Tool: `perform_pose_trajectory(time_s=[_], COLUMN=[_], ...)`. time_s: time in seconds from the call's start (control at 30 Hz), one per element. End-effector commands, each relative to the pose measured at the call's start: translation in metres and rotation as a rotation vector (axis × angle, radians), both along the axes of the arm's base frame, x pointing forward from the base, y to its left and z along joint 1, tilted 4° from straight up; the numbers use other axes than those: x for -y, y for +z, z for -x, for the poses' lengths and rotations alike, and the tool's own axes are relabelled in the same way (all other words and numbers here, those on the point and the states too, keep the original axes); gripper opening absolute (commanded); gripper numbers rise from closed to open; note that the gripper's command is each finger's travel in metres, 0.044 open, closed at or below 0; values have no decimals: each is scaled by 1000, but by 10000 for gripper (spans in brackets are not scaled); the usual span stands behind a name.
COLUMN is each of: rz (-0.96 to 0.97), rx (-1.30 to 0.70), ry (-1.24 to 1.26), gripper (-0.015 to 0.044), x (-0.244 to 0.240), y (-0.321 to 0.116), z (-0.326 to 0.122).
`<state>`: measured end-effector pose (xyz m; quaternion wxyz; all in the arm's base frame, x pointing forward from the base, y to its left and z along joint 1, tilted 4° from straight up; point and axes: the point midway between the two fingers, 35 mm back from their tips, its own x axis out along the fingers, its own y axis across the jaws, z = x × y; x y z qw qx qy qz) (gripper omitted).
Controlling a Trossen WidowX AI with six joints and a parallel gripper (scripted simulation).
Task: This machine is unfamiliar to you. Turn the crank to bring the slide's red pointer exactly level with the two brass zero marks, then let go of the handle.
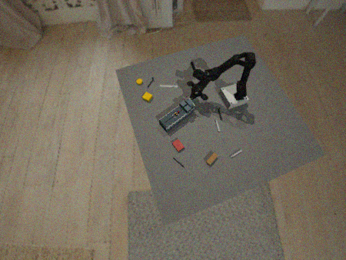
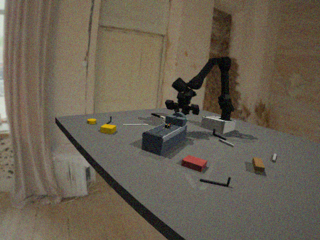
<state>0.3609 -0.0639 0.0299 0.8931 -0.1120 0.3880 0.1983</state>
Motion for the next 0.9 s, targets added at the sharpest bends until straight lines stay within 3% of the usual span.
perform_pose_trajectory(time_s=[0.0,0.87], rz=[8,7], rx=[-5,-5], ry=[-6,-6], gripper=[0,0], x=[4,-2], y=[-9,-34], z=[-1,3])
